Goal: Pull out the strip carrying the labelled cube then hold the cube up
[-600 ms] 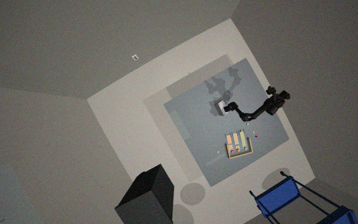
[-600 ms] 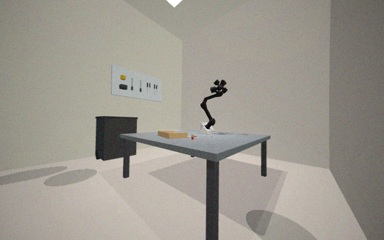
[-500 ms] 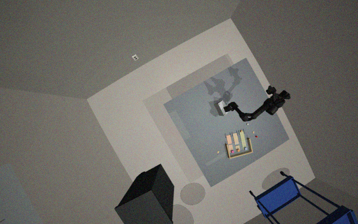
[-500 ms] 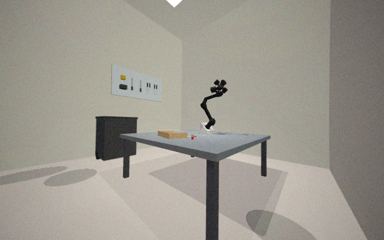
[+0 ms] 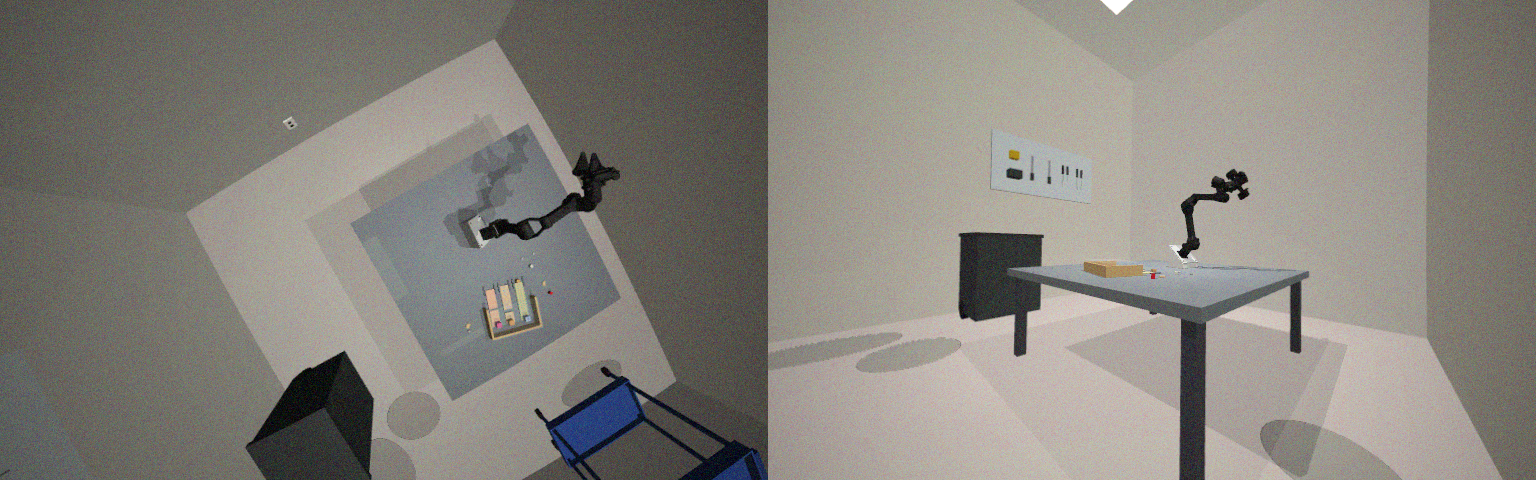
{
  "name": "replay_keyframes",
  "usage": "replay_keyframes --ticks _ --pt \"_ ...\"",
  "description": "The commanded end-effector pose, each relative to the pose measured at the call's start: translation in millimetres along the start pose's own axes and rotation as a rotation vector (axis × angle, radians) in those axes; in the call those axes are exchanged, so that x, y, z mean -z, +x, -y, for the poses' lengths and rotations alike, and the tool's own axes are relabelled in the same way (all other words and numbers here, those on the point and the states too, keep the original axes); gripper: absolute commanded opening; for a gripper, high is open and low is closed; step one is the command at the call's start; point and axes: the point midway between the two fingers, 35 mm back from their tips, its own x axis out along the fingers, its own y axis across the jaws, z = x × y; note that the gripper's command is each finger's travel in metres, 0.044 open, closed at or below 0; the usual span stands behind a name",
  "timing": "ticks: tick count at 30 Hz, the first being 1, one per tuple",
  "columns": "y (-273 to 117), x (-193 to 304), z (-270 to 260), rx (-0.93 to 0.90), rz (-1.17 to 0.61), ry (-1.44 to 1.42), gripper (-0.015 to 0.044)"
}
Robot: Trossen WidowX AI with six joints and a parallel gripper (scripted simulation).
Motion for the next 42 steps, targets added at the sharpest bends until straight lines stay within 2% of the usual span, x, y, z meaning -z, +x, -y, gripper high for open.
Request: replay_keyframes --ticks 1,6,11,17,23,32,42 --pt "-2 -18 45 0.108 0.076 -0.002 0.0400" --pt "-22 -45 108 0.292 0.201 -0.038 0.0400" --pt "-64 -69 165 0.495 0.332 -0.086 0.0400" --pt "-137 -89 220 0.741 0.477 -0.127 0.0400" --pt "-224 -91 252 0.995 0.594 -0.150 0.0400" --pt "-381 -54 253 1.424 0.785 -0.157 0.0400" --pt "-504 28 192 1.860 0.937 -0.145 0.0400"
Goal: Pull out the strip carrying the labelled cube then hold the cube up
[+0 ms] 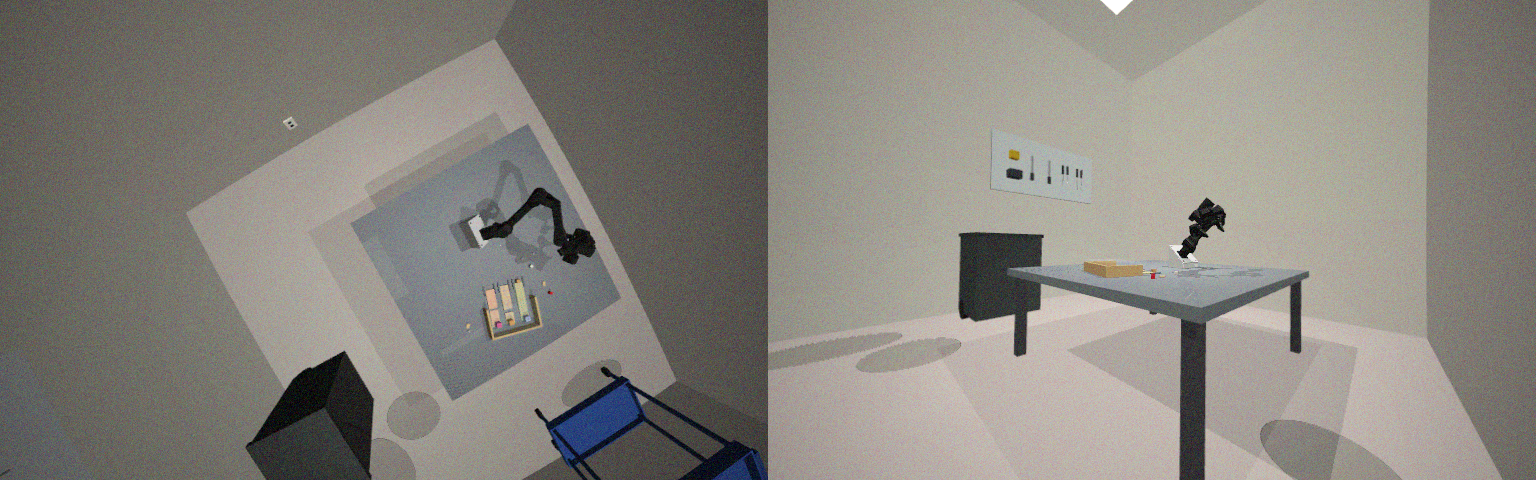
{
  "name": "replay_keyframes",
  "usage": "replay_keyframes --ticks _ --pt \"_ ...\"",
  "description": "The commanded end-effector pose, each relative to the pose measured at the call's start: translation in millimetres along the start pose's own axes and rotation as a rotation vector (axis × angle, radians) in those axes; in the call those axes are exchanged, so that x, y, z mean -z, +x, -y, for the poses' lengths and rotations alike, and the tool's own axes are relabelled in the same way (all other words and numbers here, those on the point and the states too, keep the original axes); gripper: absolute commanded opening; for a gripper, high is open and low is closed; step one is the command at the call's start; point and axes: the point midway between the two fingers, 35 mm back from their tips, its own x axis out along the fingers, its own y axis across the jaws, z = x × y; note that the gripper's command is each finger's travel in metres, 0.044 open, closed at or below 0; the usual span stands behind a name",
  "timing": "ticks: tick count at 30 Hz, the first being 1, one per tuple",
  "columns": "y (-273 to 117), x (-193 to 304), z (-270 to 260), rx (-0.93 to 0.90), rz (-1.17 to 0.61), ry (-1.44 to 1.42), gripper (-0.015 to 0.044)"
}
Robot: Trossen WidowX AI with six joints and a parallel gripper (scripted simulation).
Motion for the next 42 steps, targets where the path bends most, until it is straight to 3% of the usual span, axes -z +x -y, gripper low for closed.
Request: replay_keyframes --ticks 1,10,17,24,42 --pt "-24 2 57 0.161 0.033 0.021 0.0400" --pt "-98 14 151 0.465 0.090 0.090 0.0400" --pt "-194 46 221 0.746 0.143 0.164 0.0400" --pt "-287 100 254 0.975 0.185 0.277 0.0400" --pt "-294 106 255 0.993 0.188 0.289 0.0400"
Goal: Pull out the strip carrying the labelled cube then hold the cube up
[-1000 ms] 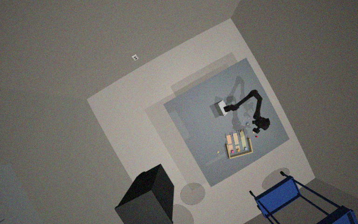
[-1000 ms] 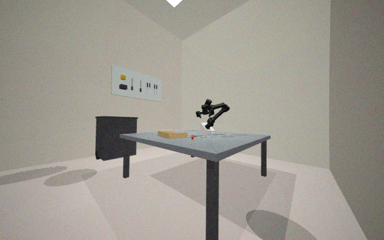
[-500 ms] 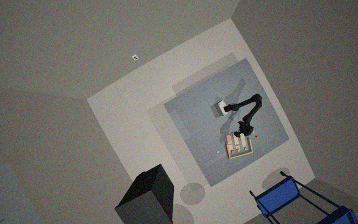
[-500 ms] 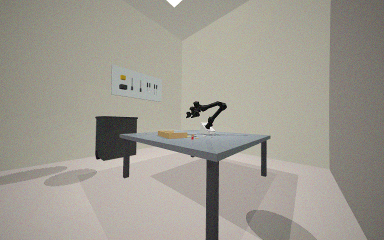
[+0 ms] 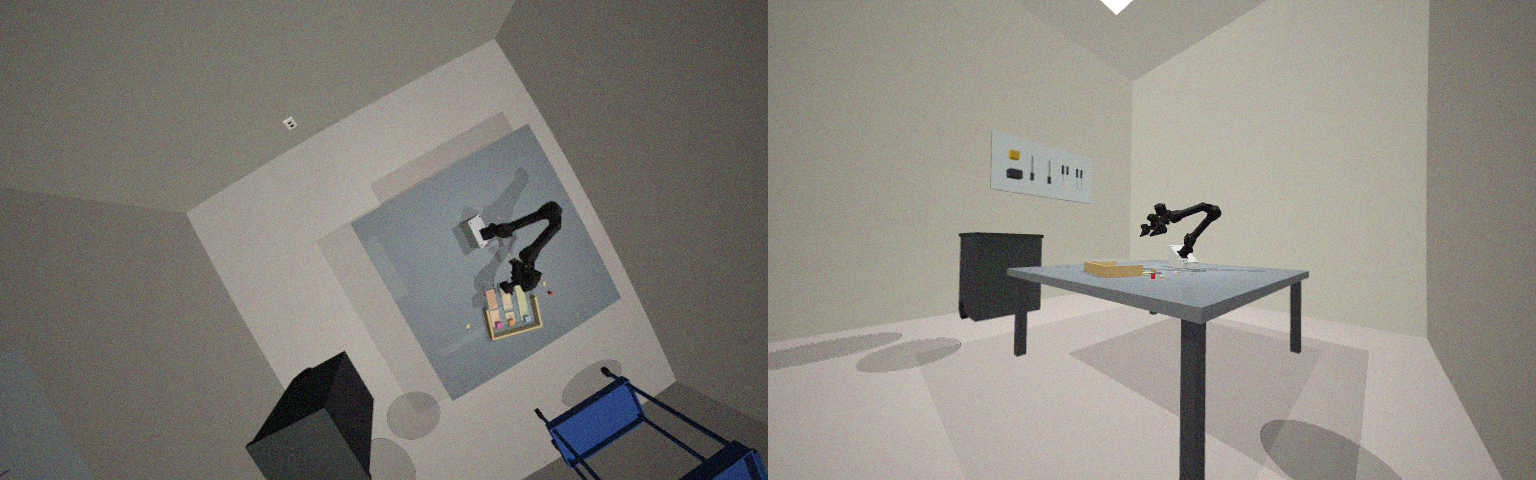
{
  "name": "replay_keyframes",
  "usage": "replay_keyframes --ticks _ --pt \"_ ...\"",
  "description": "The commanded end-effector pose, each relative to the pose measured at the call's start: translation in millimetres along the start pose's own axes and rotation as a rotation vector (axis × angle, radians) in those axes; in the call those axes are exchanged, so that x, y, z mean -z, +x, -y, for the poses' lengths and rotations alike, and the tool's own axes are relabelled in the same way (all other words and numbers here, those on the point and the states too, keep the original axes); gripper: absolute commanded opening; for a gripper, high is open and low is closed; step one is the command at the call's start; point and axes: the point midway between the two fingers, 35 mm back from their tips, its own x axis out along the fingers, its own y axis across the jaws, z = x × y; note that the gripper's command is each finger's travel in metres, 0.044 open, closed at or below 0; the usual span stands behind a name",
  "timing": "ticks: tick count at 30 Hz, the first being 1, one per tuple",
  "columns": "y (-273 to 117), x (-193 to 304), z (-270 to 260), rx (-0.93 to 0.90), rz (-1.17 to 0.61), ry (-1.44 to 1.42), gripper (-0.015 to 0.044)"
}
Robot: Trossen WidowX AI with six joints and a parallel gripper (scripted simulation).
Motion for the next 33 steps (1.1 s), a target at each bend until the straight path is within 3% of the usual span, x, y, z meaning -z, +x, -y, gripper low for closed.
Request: replay_keyframes --ticks 1,4,16,27,33 --pt "0 1 1 0.003 -0.003 -0.001 0.0400" --pt "11 -2 1 0.026 -0.038 -0.068 0.0321" --pt "93 -10 -44 0.014 -0.488 0.102 0.0006" --pt "139 30 -107 0.085 -0.925 0.186 0.0000" --pt "138 34 -109 0.092 -0.950 0.189 0.0000"
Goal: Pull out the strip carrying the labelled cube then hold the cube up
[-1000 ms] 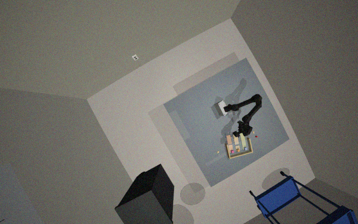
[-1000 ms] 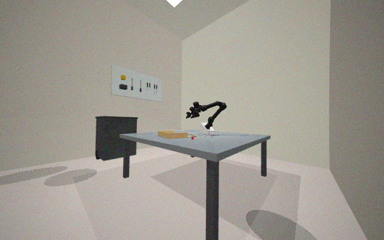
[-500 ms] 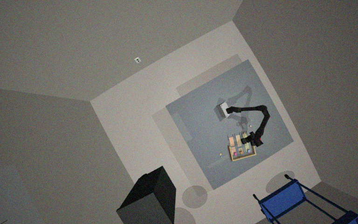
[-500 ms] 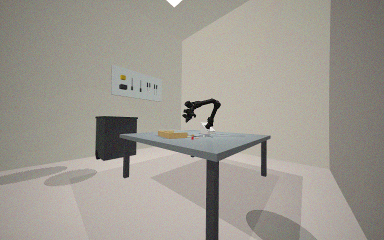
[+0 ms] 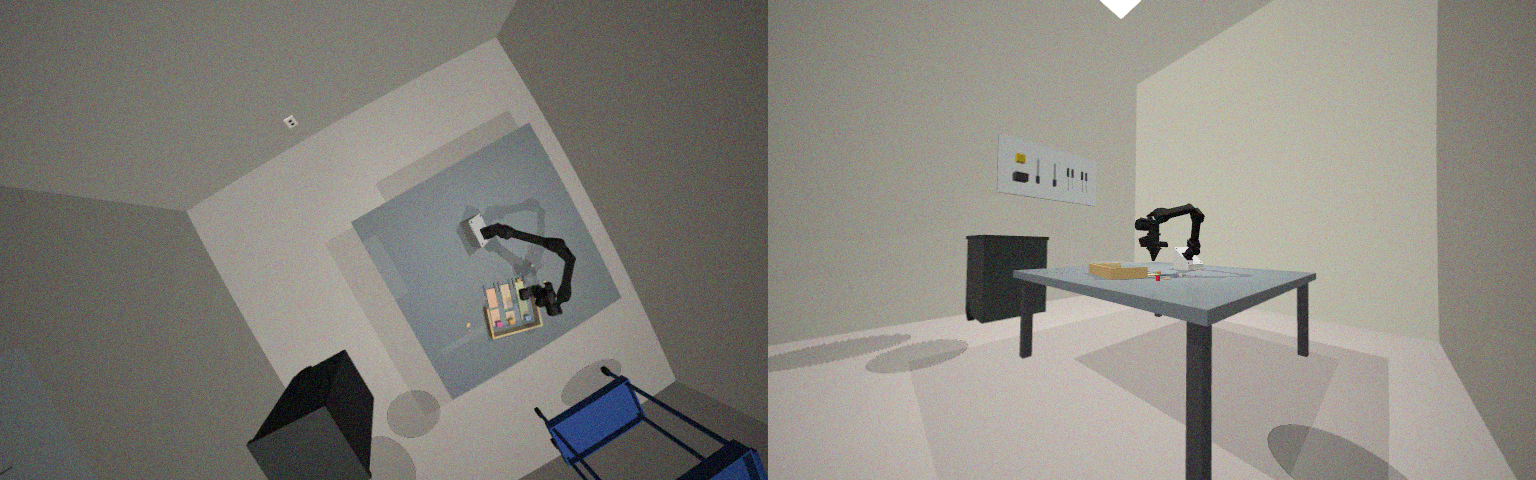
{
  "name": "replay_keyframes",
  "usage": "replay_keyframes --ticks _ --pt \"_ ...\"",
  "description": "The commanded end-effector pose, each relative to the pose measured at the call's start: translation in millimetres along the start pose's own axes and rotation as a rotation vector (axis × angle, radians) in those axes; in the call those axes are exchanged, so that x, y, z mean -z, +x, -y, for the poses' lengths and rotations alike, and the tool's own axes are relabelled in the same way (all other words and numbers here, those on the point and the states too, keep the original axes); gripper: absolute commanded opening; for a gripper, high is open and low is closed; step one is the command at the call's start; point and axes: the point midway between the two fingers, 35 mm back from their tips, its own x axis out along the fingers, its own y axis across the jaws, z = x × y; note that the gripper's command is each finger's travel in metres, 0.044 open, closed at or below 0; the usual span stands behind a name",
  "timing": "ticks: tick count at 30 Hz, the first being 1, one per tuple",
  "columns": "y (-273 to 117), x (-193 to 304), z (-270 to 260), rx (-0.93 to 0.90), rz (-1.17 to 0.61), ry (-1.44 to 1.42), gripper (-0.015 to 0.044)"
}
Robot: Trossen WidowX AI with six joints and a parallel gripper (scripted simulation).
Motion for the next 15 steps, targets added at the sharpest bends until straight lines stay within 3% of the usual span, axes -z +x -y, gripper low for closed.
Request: replay_keyframes --ticks 1,15 --pt "0 2 4 0.012 -0.015 0.015 0.0000" --pt "20 1 4 0.012 -0.014 0.015 0.0000"
